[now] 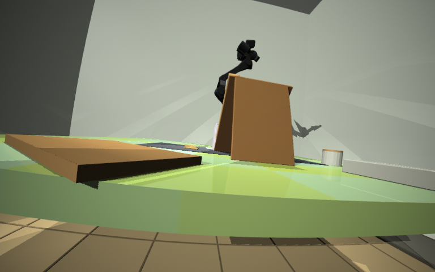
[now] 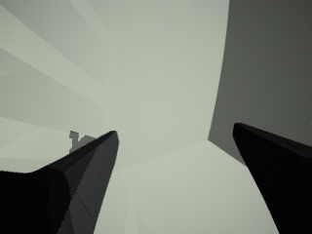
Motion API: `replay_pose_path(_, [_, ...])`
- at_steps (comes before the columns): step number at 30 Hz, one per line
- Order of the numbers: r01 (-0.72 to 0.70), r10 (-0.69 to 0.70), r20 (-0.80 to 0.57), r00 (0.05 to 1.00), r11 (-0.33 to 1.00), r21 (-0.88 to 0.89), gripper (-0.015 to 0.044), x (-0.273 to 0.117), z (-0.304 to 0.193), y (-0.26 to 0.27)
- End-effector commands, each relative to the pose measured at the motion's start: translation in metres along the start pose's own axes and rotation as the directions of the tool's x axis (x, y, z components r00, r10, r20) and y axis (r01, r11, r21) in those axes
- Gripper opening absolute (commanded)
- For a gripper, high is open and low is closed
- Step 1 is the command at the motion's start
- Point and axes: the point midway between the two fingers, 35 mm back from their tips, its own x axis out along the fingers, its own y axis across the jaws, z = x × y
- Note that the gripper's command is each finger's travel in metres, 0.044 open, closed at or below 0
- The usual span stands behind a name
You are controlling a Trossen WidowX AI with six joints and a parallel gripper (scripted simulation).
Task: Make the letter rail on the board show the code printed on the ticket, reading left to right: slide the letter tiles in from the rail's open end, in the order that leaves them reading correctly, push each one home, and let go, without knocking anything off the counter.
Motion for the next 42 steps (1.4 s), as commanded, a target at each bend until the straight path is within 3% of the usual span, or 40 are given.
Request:
replay_pose_path(1, [-0.005,0.005,-0.005,1.0,1.0,0.004,0.0426,0.002,-0.002,0.002])
replay_pose_path(10, [-0.17,0.227,-0.256,0.94,0.959,0.225,0.044,0.045,-0.096,0.105])
replay_pose_path(13, [-0.12,0.221,-0.342,0.913,0.949,0.292,0.044,0.042,-0.116,0.118])
replay_pose_path(21, [-0.132,0.392,-0.541,0.744,0.881,0.455,0.044,0.019,-0.195,0.204])
replay_pose_path(31, [0.025,0.5,-0.762,0.412,0.83,0.558,0.044,-0.067,-0.28,0.278])
replay_pose_path(42, [0.298,0.533,-0.837,-0.125,0.825,0.48,0.044,-0.25,-0.309,0.327])
